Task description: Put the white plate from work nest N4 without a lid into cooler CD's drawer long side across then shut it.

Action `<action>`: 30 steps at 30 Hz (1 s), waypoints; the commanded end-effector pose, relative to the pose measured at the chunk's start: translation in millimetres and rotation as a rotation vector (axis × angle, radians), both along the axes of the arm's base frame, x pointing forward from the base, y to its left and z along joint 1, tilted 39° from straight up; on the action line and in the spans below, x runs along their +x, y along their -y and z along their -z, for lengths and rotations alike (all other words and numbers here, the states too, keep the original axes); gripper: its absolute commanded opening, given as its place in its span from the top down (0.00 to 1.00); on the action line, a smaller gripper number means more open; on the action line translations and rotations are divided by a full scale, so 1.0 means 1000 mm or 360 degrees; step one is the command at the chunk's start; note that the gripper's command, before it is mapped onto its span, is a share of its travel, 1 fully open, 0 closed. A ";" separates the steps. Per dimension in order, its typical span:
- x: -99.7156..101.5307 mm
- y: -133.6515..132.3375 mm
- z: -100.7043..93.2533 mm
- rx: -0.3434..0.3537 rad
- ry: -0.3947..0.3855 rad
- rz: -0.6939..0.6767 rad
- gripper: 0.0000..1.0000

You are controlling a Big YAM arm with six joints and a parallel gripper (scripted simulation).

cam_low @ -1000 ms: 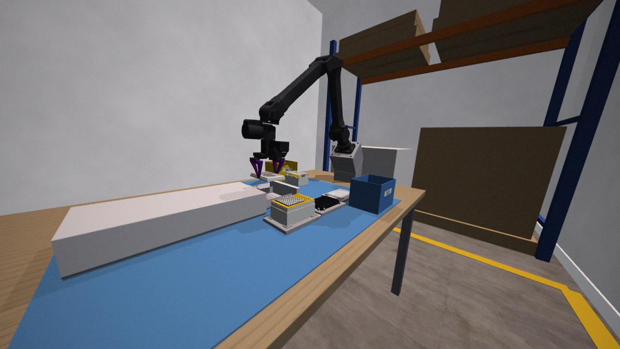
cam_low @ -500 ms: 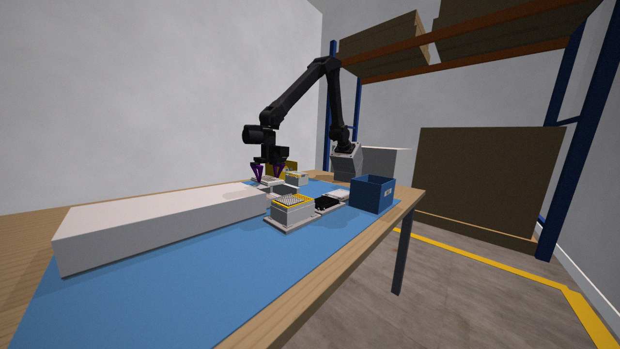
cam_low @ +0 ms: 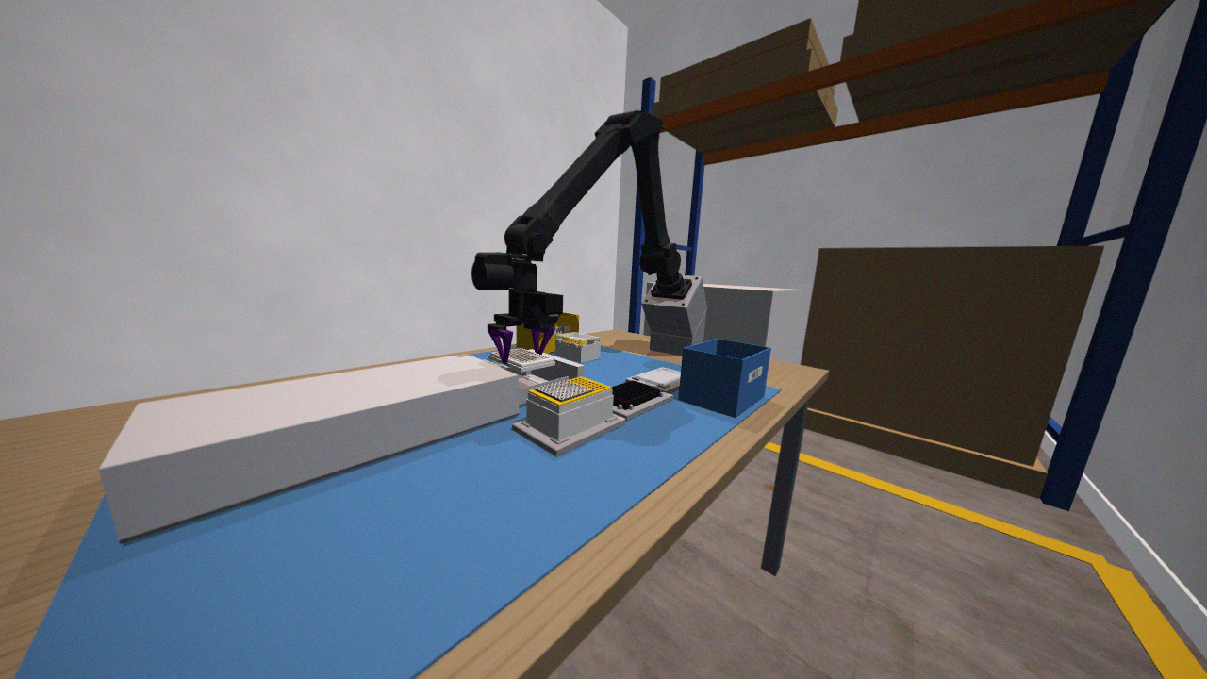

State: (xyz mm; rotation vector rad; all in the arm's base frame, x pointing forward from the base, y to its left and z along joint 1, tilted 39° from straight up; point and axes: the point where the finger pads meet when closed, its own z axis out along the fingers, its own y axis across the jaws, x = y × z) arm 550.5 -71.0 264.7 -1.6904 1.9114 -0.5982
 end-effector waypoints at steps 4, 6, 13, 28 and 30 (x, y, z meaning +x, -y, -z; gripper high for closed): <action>0.010 -0.007 0.017 0.0011 -0.0011 -0.0007 1.00; 0.011 -0.007 0.019 0.0011 -0.0011 -0.0007 1.00; 0.016 -0.007 0.025 0.0012 -0.0012 -0.0007 1.00; 0.027 -0.008 0.038 0.0011 -0.0012 -0.0008 1.00; 0.028 -0.008 0.040 0.0011 -0.0012 -0.0007 1.00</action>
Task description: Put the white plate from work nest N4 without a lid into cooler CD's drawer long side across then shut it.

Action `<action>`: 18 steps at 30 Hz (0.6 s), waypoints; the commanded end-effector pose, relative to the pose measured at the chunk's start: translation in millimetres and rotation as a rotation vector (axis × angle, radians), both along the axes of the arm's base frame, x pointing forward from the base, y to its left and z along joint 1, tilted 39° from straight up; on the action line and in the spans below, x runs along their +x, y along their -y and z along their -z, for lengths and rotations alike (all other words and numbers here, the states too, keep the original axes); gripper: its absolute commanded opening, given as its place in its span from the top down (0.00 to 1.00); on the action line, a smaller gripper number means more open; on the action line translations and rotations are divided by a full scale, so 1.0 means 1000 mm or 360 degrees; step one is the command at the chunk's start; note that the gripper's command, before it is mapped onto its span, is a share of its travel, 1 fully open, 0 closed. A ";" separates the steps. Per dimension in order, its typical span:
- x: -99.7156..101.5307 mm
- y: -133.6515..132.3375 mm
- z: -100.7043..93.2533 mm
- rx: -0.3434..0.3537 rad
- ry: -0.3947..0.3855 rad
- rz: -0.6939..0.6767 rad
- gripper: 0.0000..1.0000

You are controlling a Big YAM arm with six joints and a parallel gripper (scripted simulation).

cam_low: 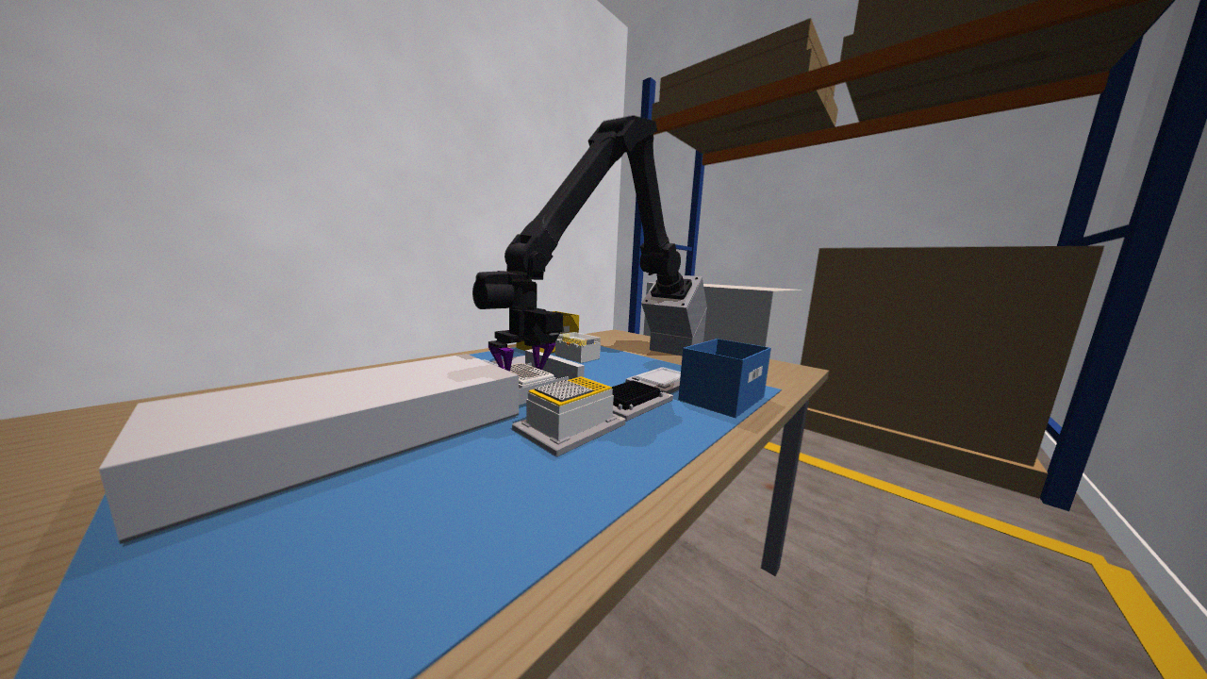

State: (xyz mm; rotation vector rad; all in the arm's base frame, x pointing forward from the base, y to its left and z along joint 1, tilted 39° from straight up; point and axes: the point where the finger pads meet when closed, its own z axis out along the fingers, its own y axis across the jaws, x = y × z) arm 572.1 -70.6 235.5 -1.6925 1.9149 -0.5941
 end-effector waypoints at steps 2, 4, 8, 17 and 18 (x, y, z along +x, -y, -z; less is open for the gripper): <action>0.008 -0.007 0.013 0.0010 -0.0005 -0.0008 1.00; 0.009 -0.007 0.014 0.0009 -0.0005 -0.0009 1.00; 0.012 -0.005 0.009 0.0007 0.0009 -0.0005 1.00; 0.019 -0.005 -0.004 0.0002 0.0044 -0.0006 1.00; 0.020 -0.005 -0.005 0.0001 0.0049 -0.0007 1.00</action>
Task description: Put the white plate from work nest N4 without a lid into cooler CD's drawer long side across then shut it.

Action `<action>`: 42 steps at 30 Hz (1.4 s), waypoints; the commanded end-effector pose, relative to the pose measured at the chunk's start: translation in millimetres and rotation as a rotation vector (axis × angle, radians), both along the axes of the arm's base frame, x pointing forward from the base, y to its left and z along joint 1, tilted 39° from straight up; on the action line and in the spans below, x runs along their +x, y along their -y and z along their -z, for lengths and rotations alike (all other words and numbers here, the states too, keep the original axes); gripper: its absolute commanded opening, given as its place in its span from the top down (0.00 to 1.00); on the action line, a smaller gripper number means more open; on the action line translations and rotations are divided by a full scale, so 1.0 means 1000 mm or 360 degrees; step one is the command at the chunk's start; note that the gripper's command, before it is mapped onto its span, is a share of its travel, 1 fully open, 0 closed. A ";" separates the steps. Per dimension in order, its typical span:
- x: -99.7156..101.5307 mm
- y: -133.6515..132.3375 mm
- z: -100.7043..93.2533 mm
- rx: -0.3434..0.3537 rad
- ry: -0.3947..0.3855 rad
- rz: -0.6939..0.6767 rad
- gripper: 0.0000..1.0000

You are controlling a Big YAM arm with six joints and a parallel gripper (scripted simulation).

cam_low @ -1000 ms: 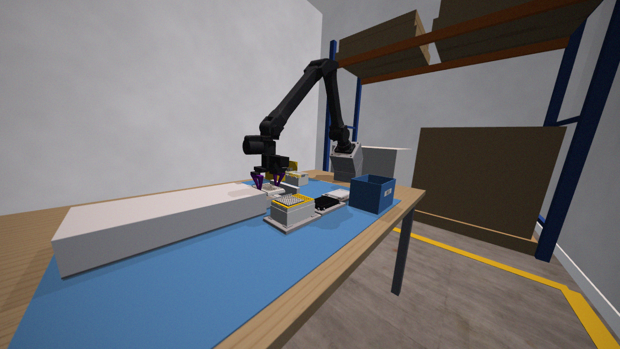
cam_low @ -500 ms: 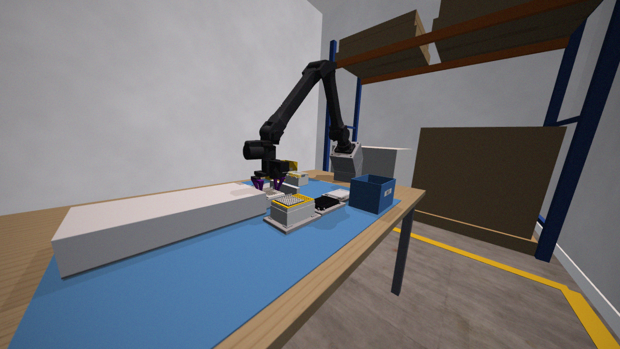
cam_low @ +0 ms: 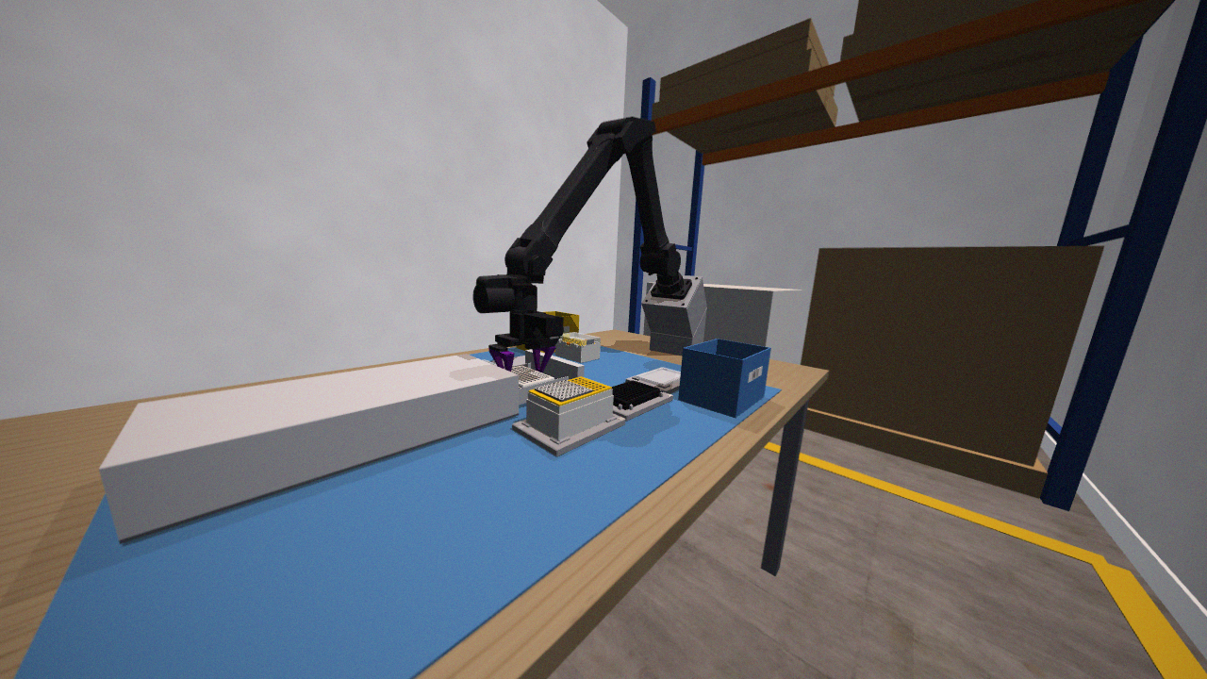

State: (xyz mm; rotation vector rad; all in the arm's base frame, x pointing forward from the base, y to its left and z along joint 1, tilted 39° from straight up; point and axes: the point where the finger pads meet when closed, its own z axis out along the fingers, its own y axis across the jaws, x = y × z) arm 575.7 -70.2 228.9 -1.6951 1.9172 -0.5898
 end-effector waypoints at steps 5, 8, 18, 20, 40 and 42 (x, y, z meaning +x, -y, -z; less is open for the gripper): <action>0.019 -0.005 -0.016 -0.0002 0.0068 -0.0007 1.00; 0.018 -0.005 -0.016 -0.0001 0.0064 -0.0007 1.00; 0.018 -0.005 -0.016 0.0001 0.0051 -0.0007 1.00; 0.018 -0.005 -0.016 0.0001 0.0048 -0.0007 1.00; 0.017 -0.005 -0.015 0.0004 0.0031 -0.0007 1.00; 0.017 -0.005 -0.015 0.0004 0.0031 -0.0007 1.00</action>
